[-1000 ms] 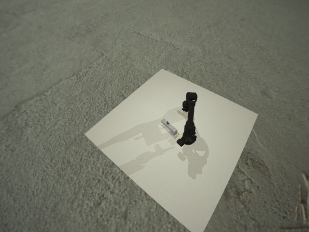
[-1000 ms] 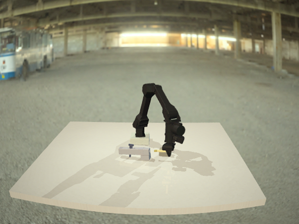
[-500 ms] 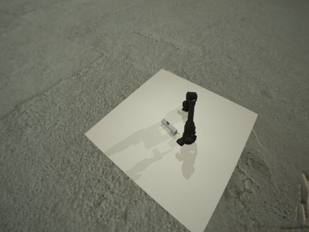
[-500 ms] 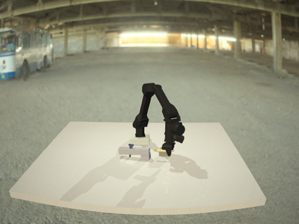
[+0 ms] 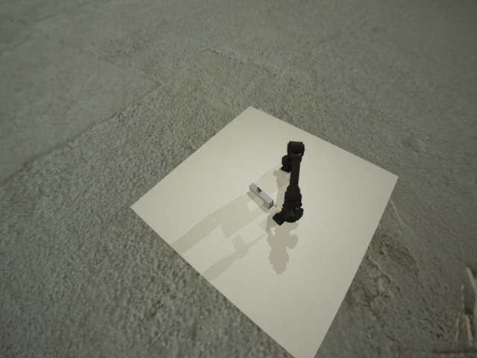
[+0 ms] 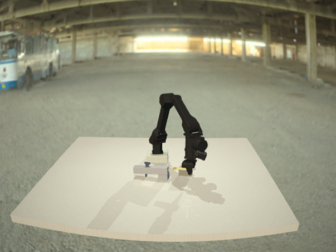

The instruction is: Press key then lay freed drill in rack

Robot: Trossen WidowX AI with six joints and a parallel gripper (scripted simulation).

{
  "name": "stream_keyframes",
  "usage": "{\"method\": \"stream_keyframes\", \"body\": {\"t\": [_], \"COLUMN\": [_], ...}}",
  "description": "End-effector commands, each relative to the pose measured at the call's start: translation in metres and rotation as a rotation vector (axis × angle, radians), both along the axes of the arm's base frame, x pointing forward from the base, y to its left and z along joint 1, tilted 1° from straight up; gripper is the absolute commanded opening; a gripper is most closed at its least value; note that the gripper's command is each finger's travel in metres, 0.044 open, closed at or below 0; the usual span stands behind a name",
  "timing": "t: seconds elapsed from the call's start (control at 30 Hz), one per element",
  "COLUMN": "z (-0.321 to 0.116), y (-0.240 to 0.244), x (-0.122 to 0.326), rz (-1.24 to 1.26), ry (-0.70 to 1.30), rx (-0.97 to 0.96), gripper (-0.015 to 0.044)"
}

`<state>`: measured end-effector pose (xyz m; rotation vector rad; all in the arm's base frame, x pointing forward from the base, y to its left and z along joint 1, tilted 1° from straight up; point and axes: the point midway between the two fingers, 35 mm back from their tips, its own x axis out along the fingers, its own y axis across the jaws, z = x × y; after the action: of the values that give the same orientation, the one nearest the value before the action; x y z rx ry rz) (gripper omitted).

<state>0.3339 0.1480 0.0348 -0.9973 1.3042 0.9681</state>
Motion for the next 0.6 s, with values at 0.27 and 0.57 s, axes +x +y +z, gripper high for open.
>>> {"method": "stream_keyframes", "body": {"t": [0.27,0.57], "z": [0.0050,0.0067], "y": [-0.0003,-0.0008], "x": [-0.0005,-0.0011], "rz": [-0.001,-0.001], "ry": [-0.004,-0.004], "rx": [0.003,0.003], "gripper": [0.0000,0.0000]}}
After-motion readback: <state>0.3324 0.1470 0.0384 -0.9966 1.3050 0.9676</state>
